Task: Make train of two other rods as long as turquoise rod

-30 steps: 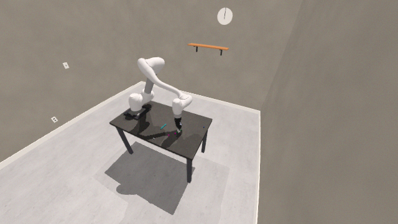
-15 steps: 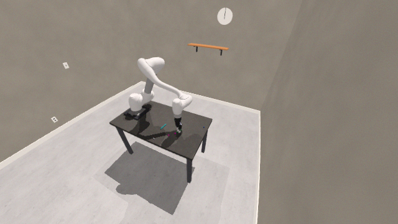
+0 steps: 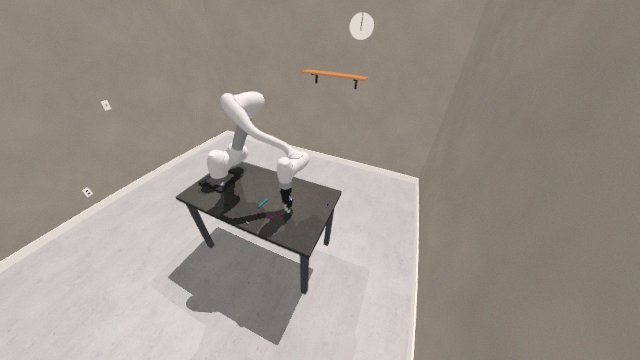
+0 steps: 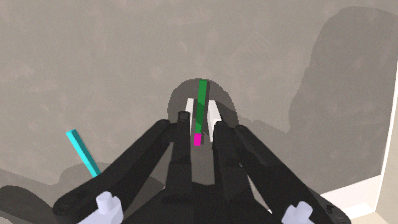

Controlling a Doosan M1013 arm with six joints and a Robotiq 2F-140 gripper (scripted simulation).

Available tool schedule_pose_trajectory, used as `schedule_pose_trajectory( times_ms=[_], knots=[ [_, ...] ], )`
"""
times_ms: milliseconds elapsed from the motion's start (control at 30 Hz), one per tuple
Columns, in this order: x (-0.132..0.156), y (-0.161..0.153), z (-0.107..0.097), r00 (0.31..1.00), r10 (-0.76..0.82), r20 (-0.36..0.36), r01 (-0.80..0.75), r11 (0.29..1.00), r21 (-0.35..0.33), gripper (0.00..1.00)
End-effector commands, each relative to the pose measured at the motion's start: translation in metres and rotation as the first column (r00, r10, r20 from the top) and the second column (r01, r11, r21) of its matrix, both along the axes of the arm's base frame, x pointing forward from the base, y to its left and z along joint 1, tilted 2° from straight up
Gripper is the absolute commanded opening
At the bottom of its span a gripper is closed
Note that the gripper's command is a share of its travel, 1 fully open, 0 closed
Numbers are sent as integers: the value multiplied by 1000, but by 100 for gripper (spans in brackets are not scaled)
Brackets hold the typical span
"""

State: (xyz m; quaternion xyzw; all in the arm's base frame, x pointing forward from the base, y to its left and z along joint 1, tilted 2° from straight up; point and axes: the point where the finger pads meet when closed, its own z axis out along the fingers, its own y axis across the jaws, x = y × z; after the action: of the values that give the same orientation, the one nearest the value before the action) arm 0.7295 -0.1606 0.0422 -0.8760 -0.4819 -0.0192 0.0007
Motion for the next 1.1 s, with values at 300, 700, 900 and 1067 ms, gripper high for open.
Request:
schedule_pose_trajectory(
  times_ms=[300,700,900,1067],
  knots=[
    [-2,-1,54,1000,0,0,0,1000,0,23],
    [-3,-2,84,1000,0,0,0,1000,0,23],
    [-3,-2,84,1000,0,0,0,1000,0,100],
    [-3,-2,84,1000,0,0,0,1000,0,100]
  ],
)
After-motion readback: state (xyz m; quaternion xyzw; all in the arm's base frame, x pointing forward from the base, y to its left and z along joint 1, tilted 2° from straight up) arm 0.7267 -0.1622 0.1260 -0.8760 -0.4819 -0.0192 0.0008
